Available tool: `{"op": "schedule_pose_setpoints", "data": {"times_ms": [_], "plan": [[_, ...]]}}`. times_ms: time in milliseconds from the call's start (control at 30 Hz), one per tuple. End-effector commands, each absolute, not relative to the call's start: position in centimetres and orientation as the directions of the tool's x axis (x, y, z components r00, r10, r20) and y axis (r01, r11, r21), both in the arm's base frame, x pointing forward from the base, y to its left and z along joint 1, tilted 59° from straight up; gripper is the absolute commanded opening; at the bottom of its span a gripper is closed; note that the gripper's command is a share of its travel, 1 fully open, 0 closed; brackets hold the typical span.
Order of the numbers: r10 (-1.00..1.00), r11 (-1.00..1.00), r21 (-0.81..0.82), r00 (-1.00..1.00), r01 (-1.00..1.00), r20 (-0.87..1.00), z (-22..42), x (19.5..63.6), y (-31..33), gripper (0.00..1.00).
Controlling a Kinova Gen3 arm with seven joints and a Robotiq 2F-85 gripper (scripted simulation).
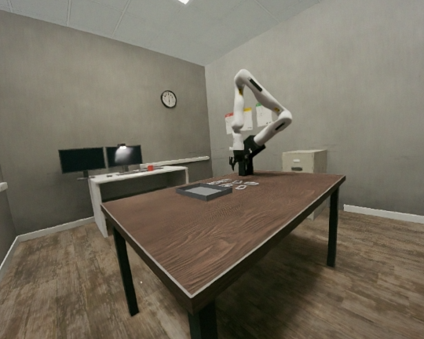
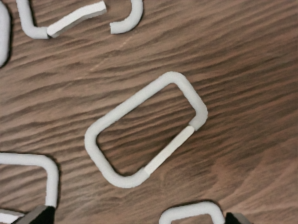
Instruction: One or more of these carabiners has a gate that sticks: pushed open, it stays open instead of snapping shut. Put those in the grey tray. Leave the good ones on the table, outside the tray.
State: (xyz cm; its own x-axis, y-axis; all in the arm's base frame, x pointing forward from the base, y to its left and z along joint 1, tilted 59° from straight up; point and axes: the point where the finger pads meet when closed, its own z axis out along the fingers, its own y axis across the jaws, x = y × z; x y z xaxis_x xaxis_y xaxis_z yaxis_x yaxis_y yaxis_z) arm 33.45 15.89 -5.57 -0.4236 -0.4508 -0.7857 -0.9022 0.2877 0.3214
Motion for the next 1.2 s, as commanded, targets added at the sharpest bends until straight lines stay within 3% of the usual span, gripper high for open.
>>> {"op": "schedule_pose_setpoints", "data": {"times_ms": [0,133,167,700,733,1167], "plan": [[-0.446,0.291,0.324,-0.427,-0.900,-0.786,-5.6,33.5,15.9,1.00],[-0.446,0.291,0.324,-0.427,-0.900,-0.786,-5.6,33.5,15.9,1.00],[-0.448,0.290,0.322,-0.426,-0.901,-0.786,-4.0,35.2,11.4,1.00],[-0.448,0.290,0.322,-0.426,-0.901,-0.786,-4.0,35.2,11.4,1.00],[-0.447,0.287,0.325,-0.426,-0.901,-0.787,-2.4,36.7,7.1,1.00],[-0.447,0.287,0.325,-0.426,-0.901,-0.787,-2.4,36.7,7.1,1.00]]}}
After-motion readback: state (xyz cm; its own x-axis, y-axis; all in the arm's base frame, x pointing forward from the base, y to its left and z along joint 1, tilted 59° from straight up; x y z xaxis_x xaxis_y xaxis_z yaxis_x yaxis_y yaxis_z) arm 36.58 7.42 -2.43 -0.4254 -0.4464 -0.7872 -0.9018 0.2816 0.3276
